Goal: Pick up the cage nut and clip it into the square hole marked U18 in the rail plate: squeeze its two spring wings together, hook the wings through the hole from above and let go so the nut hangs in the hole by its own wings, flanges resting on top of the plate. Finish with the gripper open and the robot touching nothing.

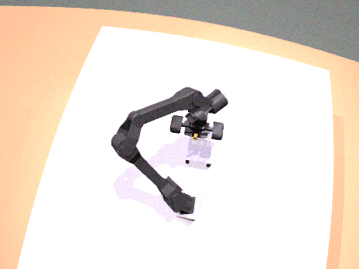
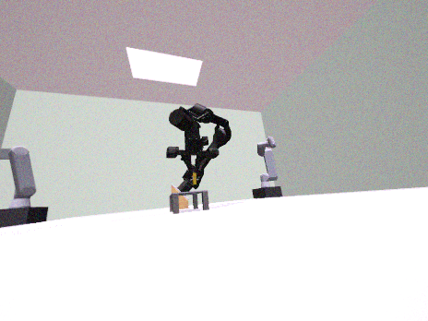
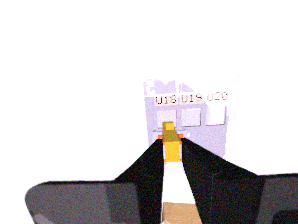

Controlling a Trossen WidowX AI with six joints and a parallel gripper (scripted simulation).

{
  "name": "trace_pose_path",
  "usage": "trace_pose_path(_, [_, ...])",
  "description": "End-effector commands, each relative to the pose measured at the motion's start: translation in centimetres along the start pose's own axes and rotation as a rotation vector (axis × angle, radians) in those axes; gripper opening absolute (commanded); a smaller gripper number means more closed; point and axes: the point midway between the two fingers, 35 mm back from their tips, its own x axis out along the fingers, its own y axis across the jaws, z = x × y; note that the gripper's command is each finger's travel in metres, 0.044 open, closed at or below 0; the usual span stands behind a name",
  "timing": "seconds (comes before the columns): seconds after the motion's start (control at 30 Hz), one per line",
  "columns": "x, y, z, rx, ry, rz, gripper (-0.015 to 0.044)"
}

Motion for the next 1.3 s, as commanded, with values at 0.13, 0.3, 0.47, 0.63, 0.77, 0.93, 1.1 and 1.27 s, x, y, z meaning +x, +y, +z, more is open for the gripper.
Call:
trace_pose_path(0.13, [1.2,0.1,-0.1,0.006,0.009,-0.002,0.0037])
trace_pose_path(0.3, [1.5,0.1,-0.1,0.006,0.01,-0.003,0.0037])
trace_pose_path(0.47, [2.1,0.1,0.0,0.005,0.009,-0.003,0.0037])
trace_pose_path(0.63, [2.9,0.1,0.0,0.005,0.009,-0.003,0.0037])
trace_pose_path(0.77, [3.6,0.1,0.0,0.004,0.009,-0.003,0.0037])
trace_pose_path(0.93, [3.8,0.2,0.0,0.004,0.008,-0.003,0.0037])
trace_pose_path(1.1, [3.8,0.2,0.0,0.004,0.008,-0.003,0.0037])
trace_pose_path(1.27, [3.8,0.1,0.0,0.004,0.009,-0.002,0.0037])
